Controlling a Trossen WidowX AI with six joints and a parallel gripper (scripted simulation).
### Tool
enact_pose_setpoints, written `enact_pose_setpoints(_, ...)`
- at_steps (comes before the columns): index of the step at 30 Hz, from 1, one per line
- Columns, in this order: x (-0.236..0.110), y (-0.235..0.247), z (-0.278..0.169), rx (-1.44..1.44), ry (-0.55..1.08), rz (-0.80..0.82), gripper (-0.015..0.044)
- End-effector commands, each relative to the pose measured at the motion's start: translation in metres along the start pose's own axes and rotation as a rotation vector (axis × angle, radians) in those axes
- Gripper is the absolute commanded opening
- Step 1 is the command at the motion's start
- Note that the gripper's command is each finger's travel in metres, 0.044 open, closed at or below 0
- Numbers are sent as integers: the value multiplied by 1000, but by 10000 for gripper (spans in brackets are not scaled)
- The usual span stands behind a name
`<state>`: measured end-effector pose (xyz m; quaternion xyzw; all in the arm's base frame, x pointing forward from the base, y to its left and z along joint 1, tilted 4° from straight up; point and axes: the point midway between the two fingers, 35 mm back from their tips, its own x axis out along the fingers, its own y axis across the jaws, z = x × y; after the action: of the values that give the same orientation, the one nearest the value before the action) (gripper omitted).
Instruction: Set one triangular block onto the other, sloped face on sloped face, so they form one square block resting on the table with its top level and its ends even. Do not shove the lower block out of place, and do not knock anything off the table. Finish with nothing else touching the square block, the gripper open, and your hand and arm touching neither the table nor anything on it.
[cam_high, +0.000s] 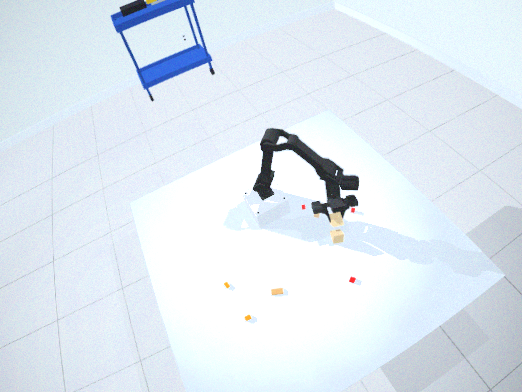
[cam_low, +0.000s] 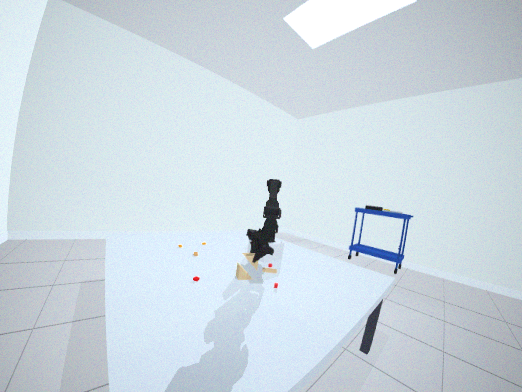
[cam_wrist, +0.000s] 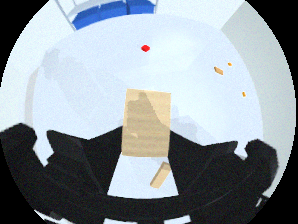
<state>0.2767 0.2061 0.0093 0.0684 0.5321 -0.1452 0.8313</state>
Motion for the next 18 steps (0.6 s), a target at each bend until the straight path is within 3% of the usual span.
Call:
enact_pose_setpoints(1, 19, -3, -2, -5, 7, -10, 0)
enact_pose_setpoints(18, 21, -3, -3, -4, 2, -11, 0)
